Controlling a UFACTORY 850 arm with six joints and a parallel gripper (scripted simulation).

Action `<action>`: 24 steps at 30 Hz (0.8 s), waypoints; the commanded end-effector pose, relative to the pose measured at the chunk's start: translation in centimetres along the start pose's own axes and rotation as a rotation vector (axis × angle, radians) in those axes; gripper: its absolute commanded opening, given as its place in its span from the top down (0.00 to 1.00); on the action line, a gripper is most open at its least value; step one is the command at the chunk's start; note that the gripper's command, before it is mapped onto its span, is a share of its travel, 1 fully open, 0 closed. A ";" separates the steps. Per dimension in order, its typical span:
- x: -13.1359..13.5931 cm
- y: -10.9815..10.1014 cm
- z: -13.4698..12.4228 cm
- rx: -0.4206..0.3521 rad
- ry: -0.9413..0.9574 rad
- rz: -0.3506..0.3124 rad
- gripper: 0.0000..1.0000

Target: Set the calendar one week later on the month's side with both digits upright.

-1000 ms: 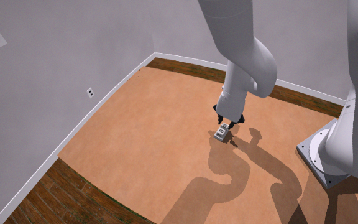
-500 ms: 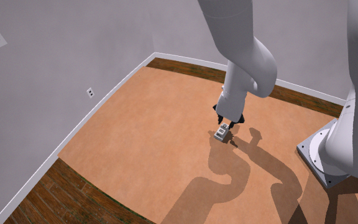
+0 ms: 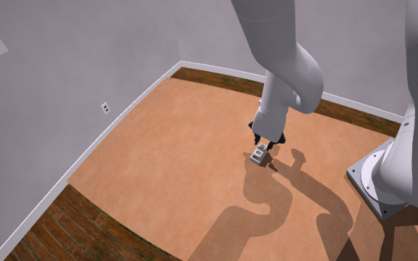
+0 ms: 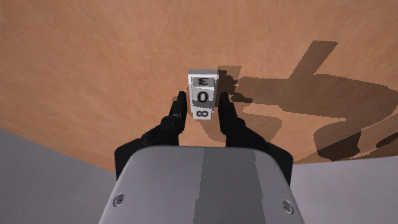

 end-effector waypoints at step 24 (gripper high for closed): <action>0.0 1.1 0.0 0.000 0.000 0.001 0.53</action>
Point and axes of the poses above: the point where the finger pads meet when closed, its own y axis out along the fingers, its own x axis across the jaws, z = x × y, the point moved 8 cm from there along -y, back along the fingers, and after that the axes turned 9 degrees about y, right-handed, at the moved point
